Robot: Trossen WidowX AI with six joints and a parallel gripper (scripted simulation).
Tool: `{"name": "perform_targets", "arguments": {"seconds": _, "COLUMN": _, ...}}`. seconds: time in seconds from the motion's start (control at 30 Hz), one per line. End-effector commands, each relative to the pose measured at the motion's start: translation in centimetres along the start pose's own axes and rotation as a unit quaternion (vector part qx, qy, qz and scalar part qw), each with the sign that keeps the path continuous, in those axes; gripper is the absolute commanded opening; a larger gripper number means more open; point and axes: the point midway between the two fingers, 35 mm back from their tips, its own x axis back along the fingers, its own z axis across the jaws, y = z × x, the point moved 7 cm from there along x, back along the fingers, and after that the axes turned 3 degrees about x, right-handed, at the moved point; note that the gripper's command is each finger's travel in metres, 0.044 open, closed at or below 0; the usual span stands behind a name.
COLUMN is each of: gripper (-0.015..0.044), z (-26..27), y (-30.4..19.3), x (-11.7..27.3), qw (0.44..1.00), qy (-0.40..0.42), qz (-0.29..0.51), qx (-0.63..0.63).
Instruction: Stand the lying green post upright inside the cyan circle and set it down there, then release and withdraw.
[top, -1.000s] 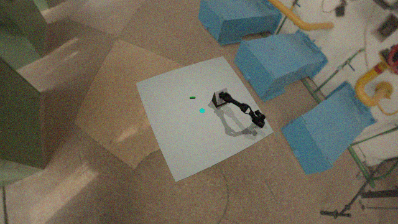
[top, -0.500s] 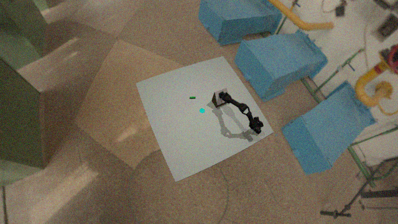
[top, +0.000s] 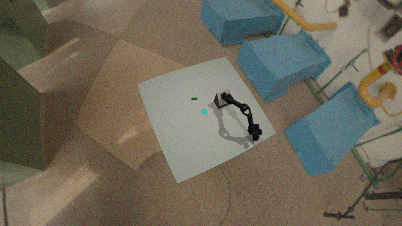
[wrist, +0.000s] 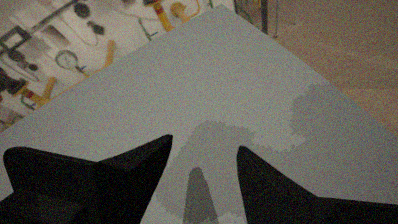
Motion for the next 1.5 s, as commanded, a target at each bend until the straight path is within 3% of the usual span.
{"name": "perform_targets", "arguments": {"seconds": 0.0, "gripper": 0.0233, "z": -1.6, "y": -0.3, "x": 2.1, "qw": 0.999, "qy": -0.039, "qz": 0.009, "qx": -0.012}}
{"name": "perform_targets", "arguments": {"seconds": 0.83, "gripper": 0.0233, "z": -9.2, "y": -7.0, "x": 16.4, "qw": 0.957, "qy": -0.256, "qz": 0.105, "qx": -0.088}}
{"name": "perform_targets", "arguments": {"seconds": 1.47, "gripper": 0.0233, "z": -10.4, "y": -14.9, "x": 28.1, "qw": 0.888, "qy": -0.374, "qz": 0.208, "qx": -0.165}}
